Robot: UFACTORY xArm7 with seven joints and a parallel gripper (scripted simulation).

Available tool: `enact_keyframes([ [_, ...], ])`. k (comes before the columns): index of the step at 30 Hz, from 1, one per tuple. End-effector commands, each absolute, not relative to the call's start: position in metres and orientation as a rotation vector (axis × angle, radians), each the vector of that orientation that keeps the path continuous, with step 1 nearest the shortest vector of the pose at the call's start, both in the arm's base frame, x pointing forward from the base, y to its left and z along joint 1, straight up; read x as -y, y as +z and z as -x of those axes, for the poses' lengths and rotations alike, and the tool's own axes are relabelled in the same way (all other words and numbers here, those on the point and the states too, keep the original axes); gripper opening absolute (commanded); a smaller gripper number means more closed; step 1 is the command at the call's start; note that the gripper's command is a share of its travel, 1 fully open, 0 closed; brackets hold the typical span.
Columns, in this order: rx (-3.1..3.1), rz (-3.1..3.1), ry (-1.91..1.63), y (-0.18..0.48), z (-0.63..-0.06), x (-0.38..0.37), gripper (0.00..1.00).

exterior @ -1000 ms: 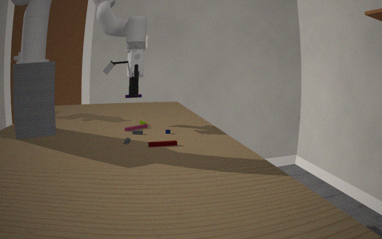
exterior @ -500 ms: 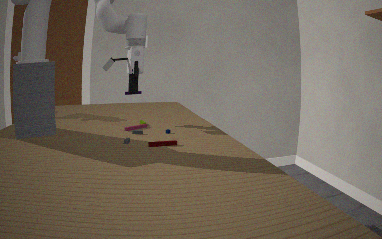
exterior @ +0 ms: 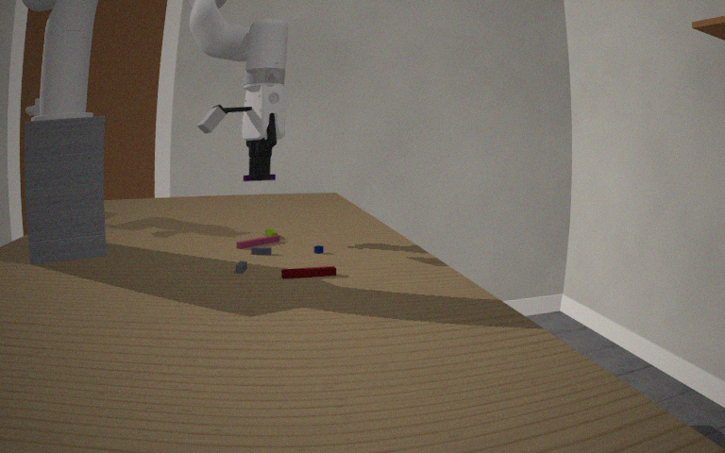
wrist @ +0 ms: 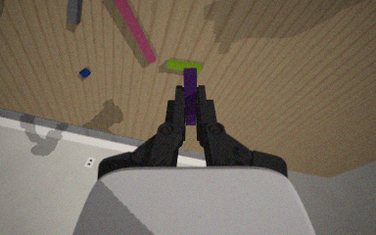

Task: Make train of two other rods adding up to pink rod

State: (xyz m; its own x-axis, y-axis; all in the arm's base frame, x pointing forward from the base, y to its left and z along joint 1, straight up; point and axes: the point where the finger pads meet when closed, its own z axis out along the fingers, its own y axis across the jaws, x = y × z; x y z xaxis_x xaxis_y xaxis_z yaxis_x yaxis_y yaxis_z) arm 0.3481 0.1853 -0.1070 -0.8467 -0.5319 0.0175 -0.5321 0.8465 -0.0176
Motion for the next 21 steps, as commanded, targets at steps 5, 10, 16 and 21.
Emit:
enact_keyframes([
  [5, 2.887, -1.250, -0.005, -0.106, -0.365, -0.134, 0.04],
  [10, 2.811, -1.415, -0.005, -0.106, -0.369, -0.108, 0.04],
  [16, 2.700, -1.616, -0.004, -0.106, -0.371, -0.076, 0.04],
  [21, 2.620, -1.743, -0.003, -0.106, -0.372, -0.056, 0.04],
])
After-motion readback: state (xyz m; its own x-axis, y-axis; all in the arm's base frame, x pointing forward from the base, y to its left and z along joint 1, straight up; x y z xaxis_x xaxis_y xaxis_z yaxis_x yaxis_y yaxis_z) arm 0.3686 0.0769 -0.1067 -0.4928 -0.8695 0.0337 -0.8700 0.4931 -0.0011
